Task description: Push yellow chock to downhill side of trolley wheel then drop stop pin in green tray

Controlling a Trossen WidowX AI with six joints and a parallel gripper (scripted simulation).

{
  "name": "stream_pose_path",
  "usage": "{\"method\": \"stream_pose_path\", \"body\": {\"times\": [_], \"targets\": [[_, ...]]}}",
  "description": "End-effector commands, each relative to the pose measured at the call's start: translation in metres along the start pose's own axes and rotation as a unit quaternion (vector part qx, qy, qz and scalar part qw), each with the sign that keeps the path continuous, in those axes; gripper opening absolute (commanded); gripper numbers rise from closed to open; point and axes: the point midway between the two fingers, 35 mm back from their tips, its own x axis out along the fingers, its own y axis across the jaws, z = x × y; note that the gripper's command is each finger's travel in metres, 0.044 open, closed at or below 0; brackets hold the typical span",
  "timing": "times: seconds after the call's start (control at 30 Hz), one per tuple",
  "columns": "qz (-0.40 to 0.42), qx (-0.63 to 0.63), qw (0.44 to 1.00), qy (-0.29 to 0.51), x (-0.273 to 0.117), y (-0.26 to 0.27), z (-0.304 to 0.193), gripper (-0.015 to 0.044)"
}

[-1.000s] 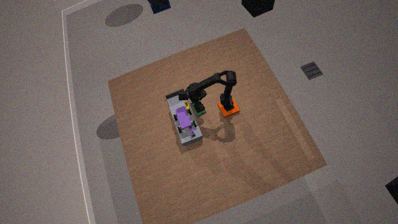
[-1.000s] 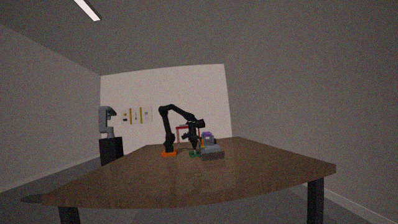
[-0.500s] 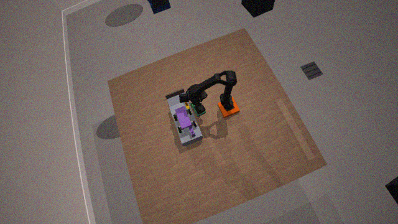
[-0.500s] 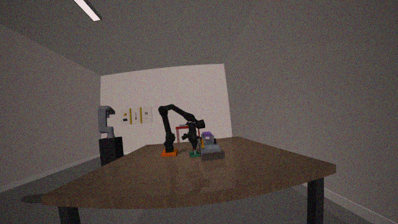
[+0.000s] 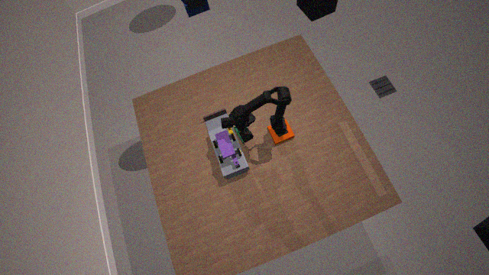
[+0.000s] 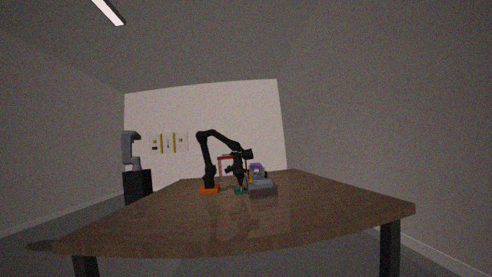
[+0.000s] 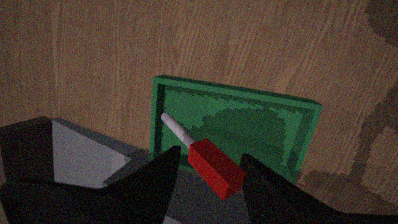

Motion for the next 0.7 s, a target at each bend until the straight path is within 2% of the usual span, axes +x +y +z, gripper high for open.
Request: {"method": "stream_pose_path", "body": {"times": [0.0, 0.67], "targets": [[0.003, 0.002, 1.0, -0.001, 0.001, -0.002, 0.001, 0.019], [0.003, 0.002, 1.0, -0.001, 0.007, -0.014, 0.0, 0.019]]}}
